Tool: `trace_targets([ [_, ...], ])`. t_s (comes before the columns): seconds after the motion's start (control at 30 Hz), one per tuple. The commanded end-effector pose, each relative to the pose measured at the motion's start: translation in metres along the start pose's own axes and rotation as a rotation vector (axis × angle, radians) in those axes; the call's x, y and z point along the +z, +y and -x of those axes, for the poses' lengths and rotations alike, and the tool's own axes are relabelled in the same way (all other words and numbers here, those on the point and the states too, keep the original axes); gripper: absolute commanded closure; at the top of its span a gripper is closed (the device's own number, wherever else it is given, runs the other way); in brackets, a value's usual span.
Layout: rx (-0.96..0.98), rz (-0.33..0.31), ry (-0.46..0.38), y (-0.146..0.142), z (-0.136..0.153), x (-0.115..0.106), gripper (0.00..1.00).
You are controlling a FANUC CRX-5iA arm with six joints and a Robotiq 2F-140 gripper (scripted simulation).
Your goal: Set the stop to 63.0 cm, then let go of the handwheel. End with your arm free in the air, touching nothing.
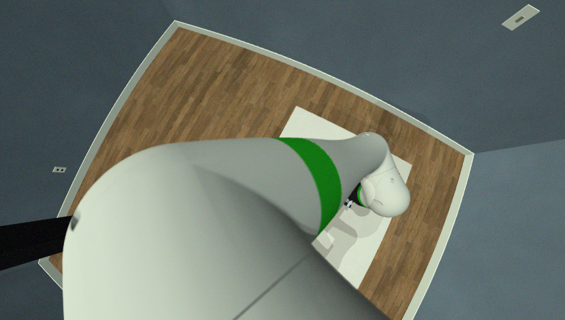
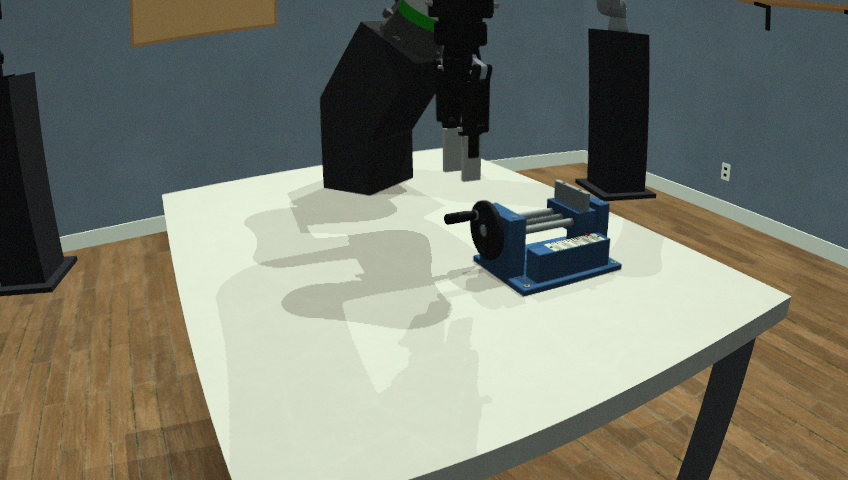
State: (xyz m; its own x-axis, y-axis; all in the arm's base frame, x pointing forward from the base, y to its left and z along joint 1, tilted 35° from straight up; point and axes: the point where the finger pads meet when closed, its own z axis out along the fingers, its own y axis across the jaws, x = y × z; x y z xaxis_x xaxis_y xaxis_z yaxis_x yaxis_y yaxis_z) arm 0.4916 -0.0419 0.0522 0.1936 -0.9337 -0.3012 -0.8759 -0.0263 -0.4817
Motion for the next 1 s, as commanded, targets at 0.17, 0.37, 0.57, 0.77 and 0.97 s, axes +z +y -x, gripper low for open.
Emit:
trace_targets([
  [0.17, -0.003, -0.002, -0.010, 0.003, -0.006, 0.000, 0.67],
  [0.37, -0.003, -0.002, -0.010, 0.003, -0.006, 0.009, 0.67],
  [0.57, -0.003, -0.002, -0.010, 0.003, -0.006, 0.009, 0.67],
  [0.77, -0.003, -0.002, -0.010, 0.003, -0.006, 0.010, 0.67],
  [0.97, -0.003, -0.002, -0.010, 0.003, -0.006, 0.013, 0.67],
])
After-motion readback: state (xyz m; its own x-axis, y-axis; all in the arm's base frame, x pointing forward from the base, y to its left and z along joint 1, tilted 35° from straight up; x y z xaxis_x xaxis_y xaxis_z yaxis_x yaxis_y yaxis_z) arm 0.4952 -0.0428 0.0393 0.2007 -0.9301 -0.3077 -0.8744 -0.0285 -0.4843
